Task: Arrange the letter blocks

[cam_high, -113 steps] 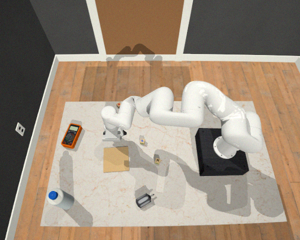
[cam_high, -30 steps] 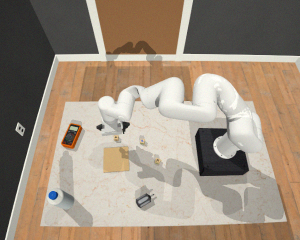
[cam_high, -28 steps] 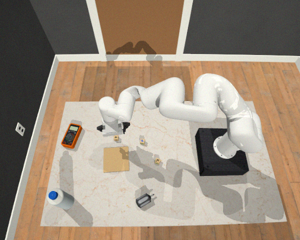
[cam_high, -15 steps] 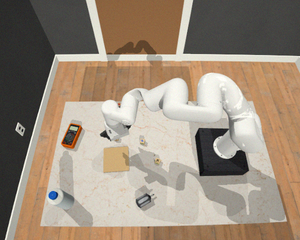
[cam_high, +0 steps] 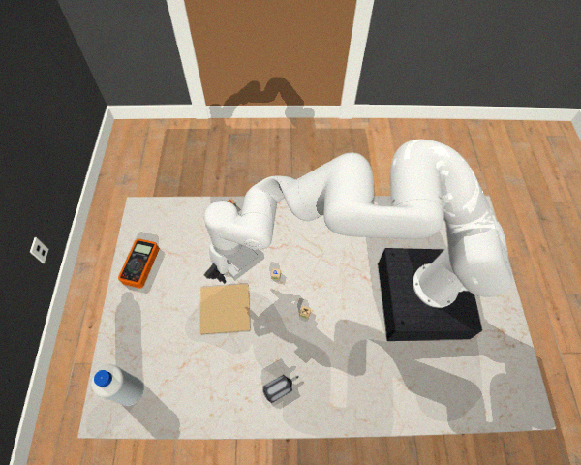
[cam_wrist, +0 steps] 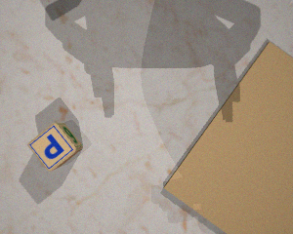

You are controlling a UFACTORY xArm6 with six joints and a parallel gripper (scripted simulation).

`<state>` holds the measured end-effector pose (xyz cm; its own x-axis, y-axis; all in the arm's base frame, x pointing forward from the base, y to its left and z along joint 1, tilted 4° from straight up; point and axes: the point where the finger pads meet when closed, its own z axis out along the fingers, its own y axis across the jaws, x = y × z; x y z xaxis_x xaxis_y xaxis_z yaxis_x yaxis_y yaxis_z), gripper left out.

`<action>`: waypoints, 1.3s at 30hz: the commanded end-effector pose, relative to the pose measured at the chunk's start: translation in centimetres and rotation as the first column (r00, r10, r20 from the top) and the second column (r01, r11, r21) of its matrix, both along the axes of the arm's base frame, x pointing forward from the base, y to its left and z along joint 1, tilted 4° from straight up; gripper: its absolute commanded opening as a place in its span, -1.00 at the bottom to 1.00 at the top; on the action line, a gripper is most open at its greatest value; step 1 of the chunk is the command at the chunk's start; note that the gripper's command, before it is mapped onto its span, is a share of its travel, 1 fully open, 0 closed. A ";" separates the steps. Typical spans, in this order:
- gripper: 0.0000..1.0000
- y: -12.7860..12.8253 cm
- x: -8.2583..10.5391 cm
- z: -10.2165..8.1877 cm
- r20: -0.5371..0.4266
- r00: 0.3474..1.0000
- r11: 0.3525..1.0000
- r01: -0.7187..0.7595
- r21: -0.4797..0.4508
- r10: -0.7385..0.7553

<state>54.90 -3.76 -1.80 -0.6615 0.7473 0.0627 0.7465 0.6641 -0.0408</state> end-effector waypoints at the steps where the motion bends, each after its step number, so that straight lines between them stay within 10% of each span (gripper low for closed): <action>1: 1.00 0.8 -0.8 0.4 0.017 0.990 0.990 -0.138 0.016 0.138; 39: 1.00 4.7 -6.6 0.7 0.054 0.660 0.658 -0.751 0.044 0.750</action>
<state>48.72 0.55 -1.34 -0.9949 0.0709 0.0722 0.0721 0.9973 0.0137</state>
